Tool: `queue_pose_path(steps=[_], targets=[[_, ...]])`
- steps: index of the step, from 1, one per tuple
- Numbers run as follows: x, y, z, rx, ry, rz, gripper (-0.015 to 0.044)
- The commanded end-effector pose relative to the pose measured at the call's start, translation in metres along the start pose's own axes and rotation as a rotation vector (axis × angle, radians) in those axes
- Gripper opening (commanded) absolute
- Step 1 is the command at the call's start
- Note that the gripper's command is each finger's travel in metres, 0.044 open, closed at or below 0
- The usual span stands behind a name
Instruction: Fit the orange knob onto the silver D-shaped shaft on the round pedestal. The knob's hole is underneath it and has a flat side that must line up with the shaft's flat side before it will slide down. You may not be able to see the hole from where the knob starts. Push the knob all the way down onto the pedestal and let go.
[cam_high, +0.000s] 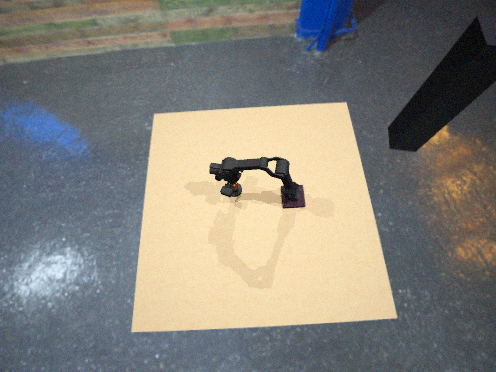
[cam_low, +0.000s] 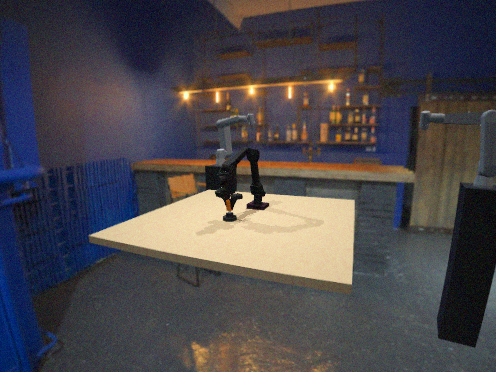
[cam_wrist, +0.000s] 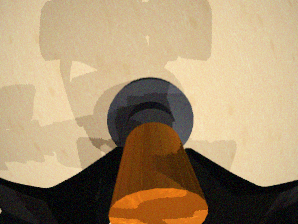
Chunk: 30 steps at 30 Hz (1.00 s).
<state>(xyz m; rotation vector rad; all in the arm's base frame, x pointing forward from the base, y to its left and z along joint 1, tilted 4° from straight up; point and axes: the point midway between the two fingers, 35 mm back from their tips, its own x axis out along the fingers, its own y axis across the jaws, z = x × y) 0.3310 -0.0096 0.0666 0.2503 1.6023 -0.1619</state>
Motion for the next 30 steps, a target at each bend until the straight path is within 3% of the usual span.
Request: queue_pose_path(steps=[1, 24, 30], targets=[[-0.0030, 0.0005, 0.0036, -0.005, -0.010, -0.002, 0.0000], [-0.0042, 0.0002, 0.0020, -0.005, -0.010, -0.002, 0.0000], [-0.0038, -0.0006, -0.0003, -0.173, -0.010, -0.003, 0.0000]])
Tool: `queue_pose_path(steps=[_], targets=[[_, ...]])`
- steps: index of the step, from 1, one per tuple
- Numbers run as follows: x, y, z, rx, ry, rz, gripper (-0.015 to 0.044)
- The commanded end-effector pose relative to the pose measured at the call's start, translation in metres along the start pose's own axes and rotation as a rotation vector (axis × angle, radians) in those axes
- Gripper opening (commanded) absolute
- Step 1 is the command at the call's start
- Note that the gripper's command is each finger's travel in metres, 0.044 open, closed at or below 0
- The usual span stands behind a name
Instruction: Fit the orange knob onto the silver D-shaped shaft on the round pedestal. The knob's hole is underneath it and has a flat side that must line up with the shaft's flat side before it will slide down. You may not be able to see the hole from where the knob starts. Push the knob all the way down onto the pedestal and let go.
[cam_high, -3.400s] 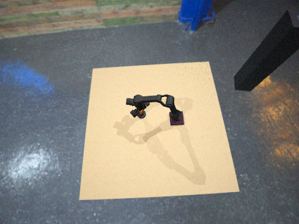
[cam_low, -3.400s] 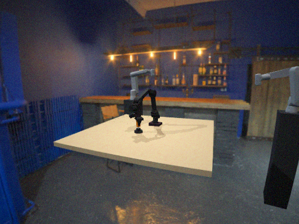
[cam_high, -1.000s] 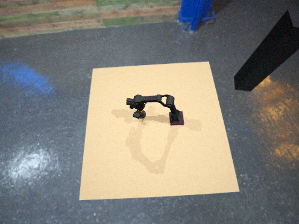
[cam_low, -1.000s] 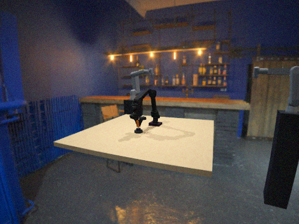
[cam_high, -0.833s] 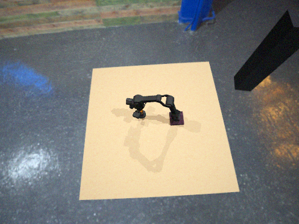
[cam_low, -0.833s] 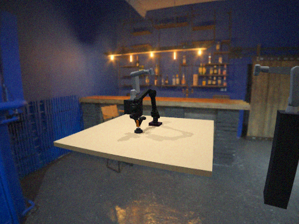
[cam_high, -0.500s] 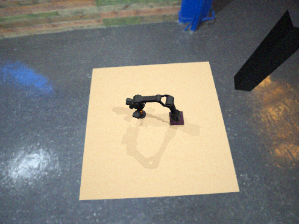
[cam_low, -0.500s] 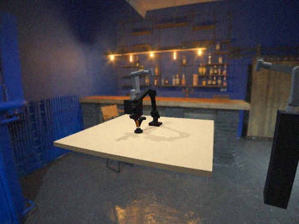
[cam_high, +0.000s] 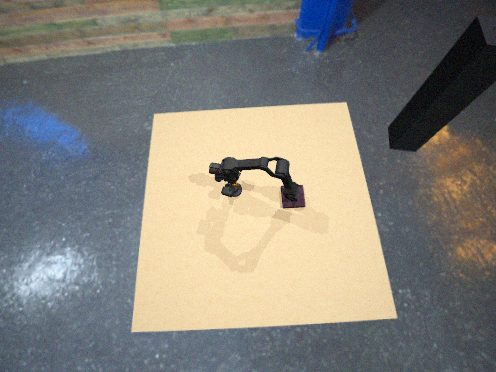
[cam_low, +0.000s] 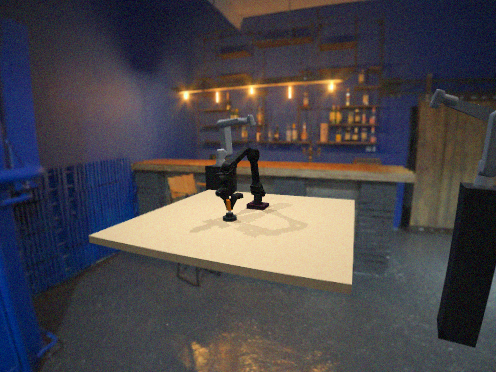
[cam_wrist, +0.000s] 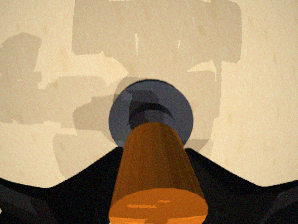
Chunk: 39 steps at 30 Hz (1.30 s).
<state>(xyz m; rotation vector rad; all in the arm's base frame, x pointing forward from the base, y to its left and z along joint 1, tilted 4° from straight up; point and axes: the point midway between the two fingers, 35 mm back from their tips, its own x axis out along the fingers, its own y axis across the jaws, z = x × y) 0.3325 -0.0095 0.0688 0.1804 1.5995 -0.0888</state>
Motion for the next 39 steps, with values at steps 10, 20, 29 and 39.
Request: queue_pose_path(steps=[10, 20, 29, 39], targets=[[-0.0017, -0.0016, -0.0045, -0.124, -0.004, -0.004, 0.0000], [-0.0002, -0.0006, 0.0000, -0.124, -0.004, -0.004, 0.0000], [0.0031, 0.0001, 0.0024, -0.124, -0.004, -0.004, 0.0000], [0.0004, 0.0001, 0.0029, -0.124, -0.004, -0.004, 0.0000]])
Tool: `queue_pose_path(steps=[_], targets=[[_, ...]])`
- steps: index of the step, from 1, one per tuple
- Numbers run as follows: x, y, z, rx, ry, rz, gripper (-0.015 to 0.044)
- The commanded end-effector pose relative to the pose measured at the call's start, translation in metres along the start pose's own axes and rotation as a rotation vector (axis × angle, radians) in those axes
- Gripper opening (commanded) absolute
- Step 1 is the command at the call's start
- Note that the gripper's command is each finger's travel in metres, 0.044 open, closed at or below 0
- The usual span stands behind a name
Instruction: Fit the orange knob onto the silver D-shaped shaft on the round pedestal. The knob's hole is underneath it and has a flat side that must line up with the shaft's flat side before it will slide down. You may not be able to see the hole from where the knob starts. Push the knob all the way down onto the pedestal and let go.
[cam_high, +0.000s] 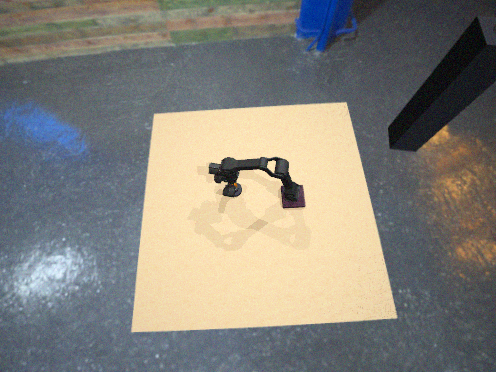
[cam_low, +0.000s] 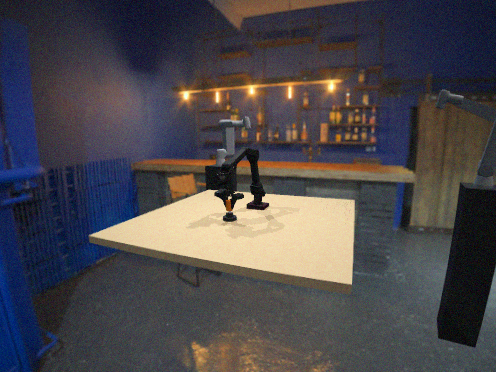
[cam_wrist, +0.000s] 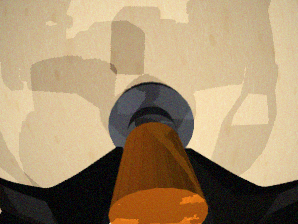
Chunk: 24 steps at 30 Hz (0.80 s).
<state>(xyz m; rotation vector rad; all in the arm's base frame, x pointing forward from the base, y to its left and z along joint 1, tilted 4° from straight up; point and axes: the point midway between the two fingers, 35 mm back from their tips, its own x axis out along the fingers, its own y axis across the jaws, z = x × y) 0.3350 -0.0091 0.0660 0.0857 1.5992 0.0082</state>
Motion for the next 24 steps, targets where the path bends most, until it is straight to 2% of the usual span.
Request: queue_pose_path(steps=[1, 6, 11, 24], targets=[[-0.0030, -0.0005, 0.0001, -0.002, -0.003, -0.004, 0.0000], [-0.0050, -0.0006, -0.0014, -0.028, -0.003, -0.004, 0.0000], [-0.0041, -0.0009, -0.0041, -0.201, -0.003, -0.004, 0.0000], [-0.0033, -0.0008, -0.0043, -0.212, -0.003, -0.004, 0.0000]])
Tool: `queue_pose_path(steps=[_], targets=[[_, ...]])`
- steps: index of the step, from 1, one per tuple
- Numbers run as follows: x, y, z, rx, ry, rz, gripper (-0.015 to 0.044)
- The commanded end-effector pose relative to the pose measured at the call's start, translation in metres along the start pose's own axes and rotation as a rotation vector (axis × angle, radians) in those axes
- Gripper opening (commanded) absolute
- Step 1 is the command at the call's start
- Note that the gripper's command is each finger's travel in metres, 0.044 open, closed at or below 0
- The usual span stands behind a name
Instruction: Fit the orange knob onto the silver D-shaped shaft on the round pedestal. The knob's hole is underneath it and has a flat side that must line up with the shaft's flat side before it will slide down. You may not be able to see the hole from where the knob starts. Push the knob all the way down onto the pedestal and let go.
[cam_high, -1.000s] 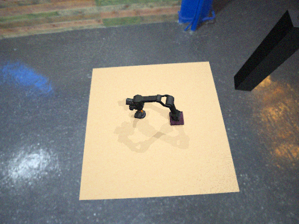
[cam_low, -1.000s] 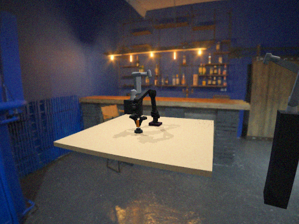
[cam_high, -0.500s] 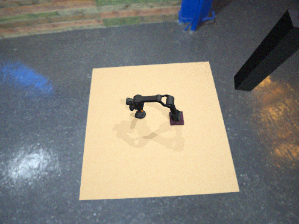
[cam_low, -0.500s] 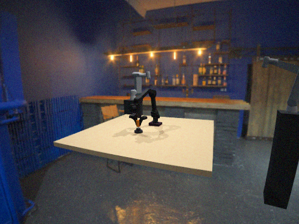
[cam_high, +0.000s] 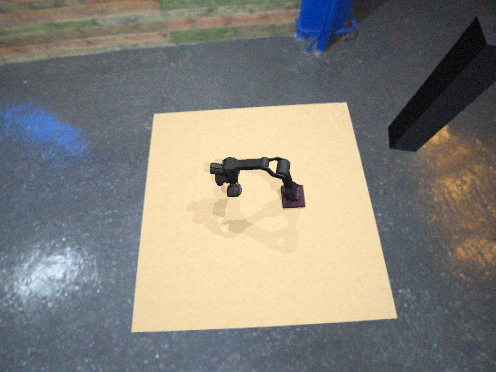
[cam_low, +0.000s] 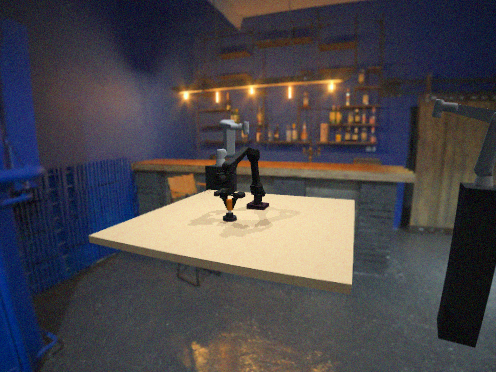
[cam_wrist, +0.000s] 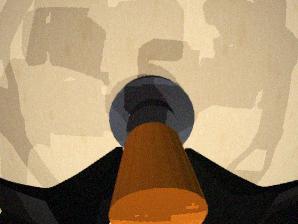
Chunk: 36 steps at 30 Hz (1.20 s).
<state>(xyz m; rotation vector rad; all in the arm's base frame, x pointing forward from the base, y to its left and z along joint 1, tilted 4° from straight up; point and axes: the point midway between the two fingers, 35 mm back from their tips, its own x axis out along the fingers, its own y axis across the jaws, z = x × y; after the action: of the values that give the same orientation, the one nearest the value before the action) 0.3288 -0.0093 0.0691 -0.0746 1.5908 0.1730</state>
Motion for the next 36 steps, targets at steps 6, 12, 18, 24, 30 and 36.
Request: queue_pose_path(steps=[6, 12, 18, 24, 30, 36], targets=[[-0.0005, -0.0012, 0.0047, -0.005, -0.004, -0.005, 0.0000], [0.0028, -0.0013, 0.0058, -0.005, -0.004, -0.005, 0.0000], [0.0030, -0.0013, 0.0060, -0.005, -0.004, -0.005, 0.0000], [0.0030, -0.0012, 0.0054, -0.005, -0.004, -0.005, 0.0000], [-0.0015, -0.0008, 0.0026, -0.005, -0.003, -0.005, 0.0000], [-0.0015, -0.0007, 0.0009, -0.174, -0.003, -0.005, 0.0000]])
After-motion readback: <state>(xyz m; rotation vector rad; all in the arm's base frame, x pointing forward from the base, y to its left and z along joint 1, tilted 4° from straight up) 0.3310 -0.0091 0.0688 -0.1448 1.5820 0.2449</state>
